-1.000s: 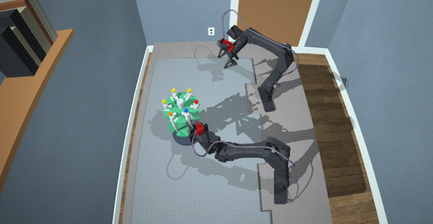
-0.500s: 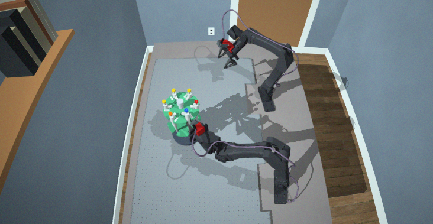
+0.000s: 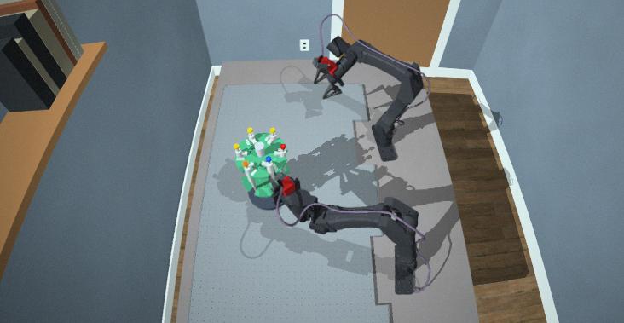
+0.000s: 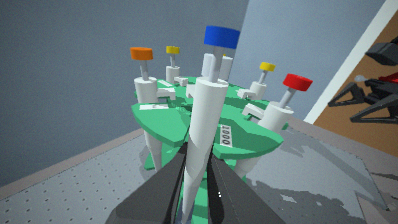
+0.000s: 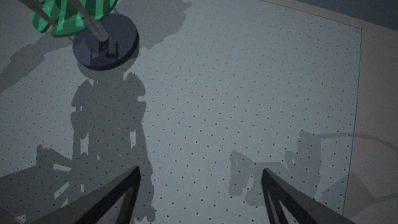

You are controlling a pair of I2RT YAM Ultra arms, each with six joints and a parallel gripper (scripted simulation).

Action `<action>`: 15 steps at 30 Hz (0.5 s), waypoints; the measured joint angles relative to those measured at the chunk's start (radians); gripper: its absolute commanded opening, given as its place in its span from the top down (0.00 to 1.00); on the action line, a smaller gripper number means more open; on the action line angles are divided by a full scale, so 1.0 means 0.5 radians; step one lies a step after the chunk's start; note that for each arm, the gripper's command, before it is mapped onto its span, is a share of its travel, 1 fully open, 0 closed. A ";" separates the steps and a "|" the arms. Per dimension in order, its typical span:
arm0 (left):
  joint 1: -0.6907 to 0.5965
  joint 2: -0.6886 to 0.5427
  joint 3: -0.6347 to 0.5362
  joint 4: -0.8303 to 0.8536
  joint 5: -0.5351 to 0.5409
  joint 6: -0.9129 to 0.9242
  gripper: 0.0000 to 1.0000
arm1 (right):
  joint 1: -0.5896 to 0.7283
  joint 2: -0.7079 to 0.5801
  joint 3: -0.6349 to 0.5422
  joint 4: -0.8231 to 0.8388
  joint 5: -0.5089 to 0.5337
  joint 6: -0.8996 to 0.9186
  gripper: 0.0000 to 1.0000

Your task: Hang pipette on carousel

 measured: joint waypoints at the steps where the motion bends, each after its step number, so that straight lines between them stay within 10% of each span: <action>1: 0.000 0.000 0.000 0.000 0.000 0.000 0.88 | 0.000 0.000 0.000 0.000 0.000 0.000 0.00; 15: 0.124 0.160 0.202 -0.055 0.409 0.000 0.88 | 0.000 0.000 0.000 0.000 0.000 0.000 0.00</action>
